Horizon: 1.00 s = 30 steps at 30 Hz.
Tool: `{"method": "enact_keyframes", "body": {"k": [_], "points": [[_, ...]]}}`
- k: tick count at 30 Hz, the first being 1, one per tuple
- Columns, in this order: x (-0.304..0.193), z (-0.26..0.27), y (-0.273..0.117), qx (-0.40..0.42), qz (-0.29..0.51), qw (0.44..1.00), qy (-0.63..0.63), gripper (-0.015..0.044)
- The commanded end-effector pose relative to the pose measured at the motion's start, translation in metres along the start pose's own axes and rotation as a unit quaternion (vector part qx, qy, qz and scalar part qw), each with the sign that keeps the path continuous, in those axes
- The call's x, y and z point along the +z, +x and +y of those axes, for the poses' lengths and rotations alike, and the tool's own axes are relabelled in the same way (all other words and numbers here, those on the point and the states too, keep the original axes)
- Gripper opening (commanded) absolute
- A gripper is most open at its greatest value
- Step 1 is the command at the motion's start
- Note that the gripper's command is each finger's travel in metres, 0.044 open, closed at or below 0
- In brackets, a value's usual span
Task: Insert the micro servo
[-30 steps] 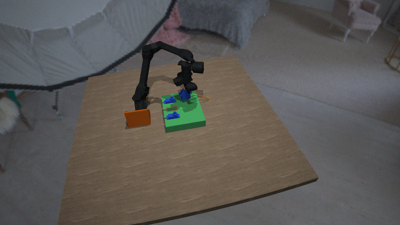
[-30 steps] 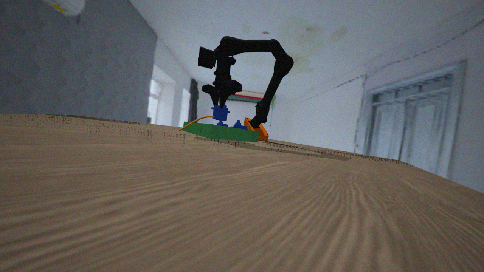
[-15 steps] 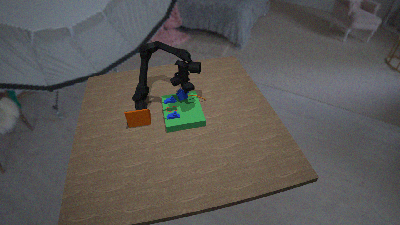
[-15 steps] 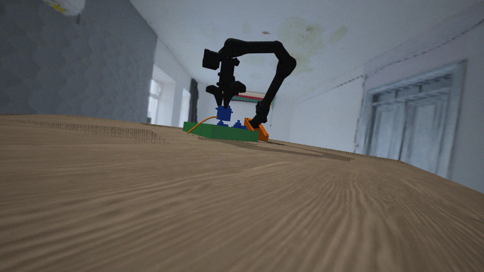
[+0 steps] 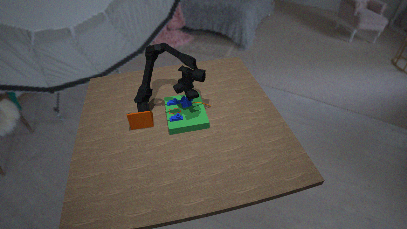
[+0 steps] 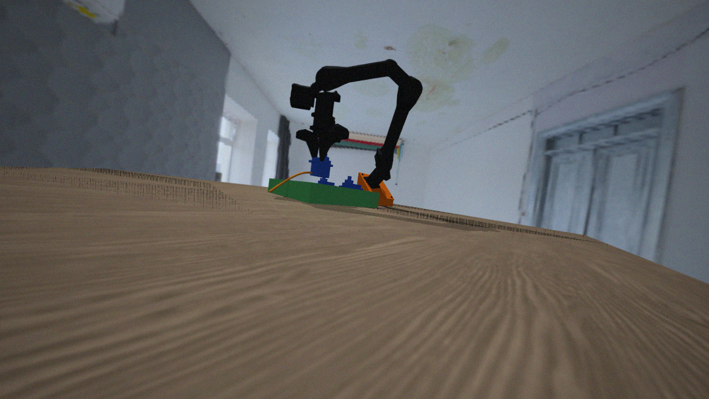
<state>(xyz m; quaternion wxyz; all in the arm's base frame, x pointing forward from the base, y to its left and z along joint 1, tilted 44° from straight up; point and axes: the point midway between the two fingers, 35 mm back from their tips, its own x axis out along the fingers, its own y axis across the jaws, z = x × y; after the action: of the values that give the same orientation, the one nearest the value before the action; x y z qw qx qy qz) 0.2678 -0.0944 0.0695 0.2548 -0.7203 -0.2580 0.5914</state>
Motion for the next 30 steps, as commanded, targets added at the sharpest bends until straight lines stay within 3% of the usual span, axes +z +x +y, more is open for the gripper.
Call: {"method": "enact_keyframes", "body": {"k": [1,15,30], "points": [[-0.0008,0.0038,-0.0025,0.004,0.004,1.000,-0.013,0.0000],[-0.0009,0.0038,-0.0025,0.005,0.003,0.972,-0.236,0.0000],[-0.0009,0.0038,-0.0026,0.005,0.001,0.878,-0.479,0.0000]]}}
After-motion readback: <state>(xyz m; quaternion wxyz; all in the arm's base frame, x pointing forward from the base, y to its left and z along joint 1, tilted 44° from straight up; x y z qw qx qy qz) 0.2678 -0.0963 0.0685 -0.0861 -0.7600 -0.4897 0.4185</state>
